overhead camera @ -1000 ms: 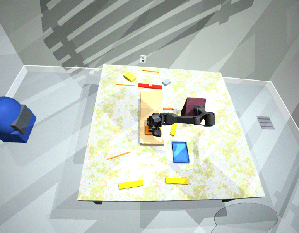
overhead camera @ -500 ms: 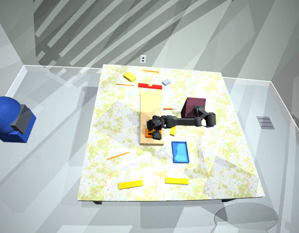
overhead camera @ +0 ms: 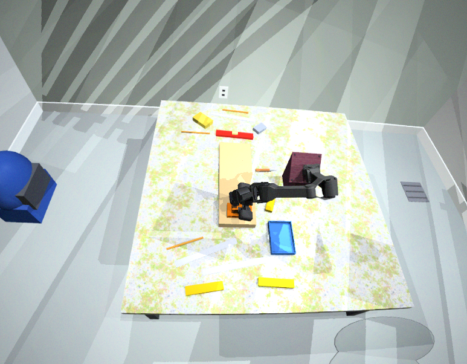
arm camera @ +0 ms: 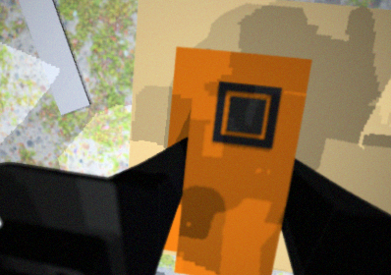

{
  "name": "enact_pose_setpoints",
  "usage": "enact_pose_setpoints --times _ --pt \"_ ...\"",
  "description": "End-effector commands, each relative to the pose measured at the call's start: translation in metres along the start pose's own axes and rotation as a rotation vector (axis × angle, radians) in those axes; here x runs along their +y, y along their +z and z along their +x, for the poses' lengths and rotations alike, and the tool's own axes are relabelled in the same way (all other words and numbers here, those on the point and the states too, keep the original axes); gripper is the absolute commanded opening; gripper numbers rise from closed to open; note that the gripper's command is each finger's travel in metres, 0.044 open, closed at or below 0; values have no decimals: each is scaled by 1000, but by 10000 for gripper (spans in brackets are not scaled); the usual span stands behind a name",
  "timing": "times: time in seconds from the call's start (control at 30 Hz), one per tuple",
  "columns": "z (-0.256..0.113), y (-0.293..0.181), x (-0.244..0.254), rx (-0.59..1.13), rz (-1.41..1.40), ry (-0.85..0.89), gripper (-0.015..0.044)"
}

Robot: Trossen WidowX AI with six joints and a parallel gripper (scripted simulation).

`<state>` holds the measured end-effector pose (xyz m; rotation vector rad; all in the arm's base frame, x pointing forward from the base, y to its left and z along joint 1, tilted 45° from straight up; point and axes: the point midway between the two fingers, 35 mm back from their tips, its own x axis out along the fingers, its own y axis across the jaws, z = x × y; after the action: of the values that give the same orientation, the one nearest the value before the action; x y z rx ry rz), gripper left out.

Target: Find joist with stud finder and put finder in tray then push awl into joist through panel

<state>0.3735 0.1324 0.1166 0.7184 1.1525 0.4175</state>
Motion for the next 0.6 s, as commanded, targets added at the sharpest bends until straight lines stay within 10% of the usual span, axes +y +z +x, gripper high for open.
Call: enact_pose_setpoints --times 0.0,0.57 --pt "0 0 0 0 0 0 0" --pt "0 -2 -12 6 -8 12 0"
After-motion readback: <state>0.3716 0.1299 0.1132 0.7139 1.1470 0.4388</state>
